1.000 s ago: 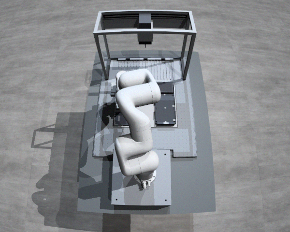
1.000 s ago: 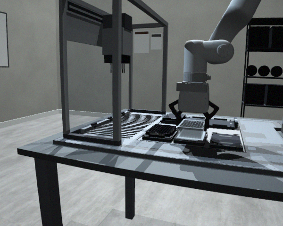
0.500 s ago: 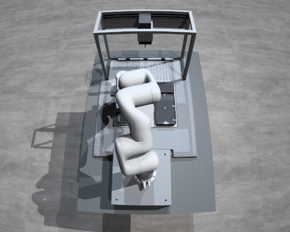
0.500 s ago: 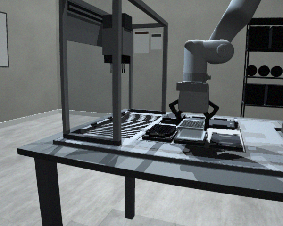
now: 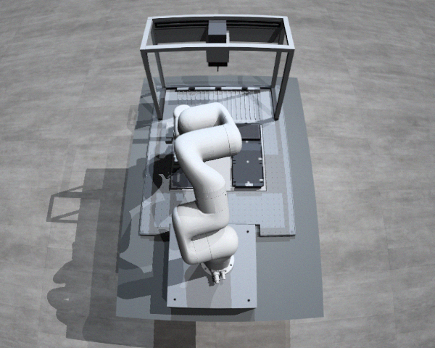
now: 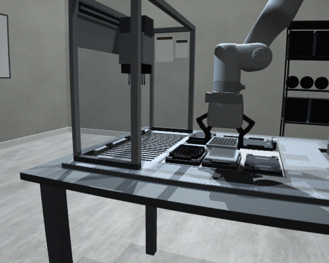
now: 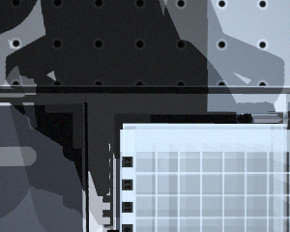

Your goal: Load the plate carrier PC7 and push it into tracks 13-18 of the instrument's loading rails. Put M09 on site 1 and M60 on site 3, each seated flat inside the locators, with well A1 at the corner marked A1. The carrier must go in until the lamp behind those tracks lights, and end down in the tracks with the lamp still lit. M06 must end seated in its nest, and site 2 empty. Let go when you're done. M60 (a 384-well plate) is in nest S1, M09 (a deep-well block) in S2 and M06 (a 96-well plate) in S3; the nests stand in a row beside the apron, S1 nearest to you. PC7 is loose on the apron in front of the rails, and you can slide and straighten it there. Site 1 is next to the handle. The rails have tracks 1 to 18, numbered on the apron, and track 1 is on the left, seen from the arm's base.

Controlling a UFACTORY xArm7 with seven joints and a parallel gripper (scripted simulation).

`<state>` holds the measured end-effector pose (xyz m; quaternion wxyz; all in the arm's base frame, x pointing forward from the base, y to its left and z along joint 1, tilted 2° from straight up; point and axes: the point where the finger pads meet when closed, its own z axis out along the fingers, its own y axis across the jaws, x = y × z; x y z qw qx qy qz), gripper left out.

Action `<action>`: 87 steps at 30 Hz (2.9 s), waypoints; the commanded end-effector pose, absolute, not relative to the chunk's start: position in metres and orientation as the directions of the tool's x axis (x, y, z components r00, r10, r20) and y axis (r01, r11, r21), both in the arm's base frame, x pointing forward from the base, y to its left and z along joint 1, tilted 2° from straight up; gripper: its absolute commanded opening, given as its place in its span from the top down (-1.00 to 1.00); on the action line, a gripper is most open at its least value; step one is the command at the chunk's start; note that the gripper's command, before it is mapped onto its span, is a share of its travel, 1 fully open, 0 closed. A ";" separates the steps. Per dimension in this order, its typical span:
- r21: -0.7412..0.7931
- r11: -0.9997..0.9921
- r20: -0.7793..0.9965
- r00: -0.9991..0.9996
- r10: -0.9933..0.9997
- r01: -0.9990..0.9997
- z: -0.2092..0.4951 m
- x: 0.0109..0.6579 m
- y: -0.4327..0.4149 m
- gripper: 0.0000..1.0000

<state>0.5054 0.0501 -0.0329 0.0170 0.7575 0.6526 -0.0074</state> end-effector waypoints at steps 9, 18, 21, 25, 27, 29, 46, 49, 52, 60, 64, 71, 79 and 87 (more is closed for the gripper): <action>0.020 -0.148 -0.032 0.148 0.988 0.989 -0.024 0.507 0.051 1.00; 0.020 -0.148 -0.032 0.148 0.988 0.989 -0.020 0.507 0.051 1.00; 0.020 -0.148 -0.032 0.148 0.988 0.989 -0.020 0.507 0.051 1.00; 0.020 -0.148 -0.032 0.148 0.988 0.989 -0.019 0.507 0.051 1.00; 0.020 -0.148 -0.032 0.148 0.988 0.989 -0.015 0.507 0.051 1.00; 0.020 -0.148 -0.032 0.148 0.988 0.989 -0.012 0.507 0.051 1.00; 0.020 -0.148 -0.032 0.148 0.988 0.989 0.013 0.506 0.052 1.00; 0.020 -0.148 -0.032 0.148 0.988 0.989 0.018 0.506 0.052 1.00; 0.020 -0.148 -0.032 0.148 0.988 0.989 0.023 0.506 0.052 1.00; 0.020 -0.148 -0.032 0.148 0.988 0.989 0.033 0.506 0.053 1.00; 0.020 -0.148 -0.032 0.148 0.988 0.989 0.040 0.506 0.053 1.00; 0.020 -0.148 -0.032 0.148 0.988 0.989 0.051 0.506 0.053 1.00; 0.020 -0.148 -0.032 0.148 0.988 0.989 0.061 0.506 0.054 1.00; 0.020 -0.148 -0.032 0.148 0.988 0.989 0.075 0.506 0.054 1.00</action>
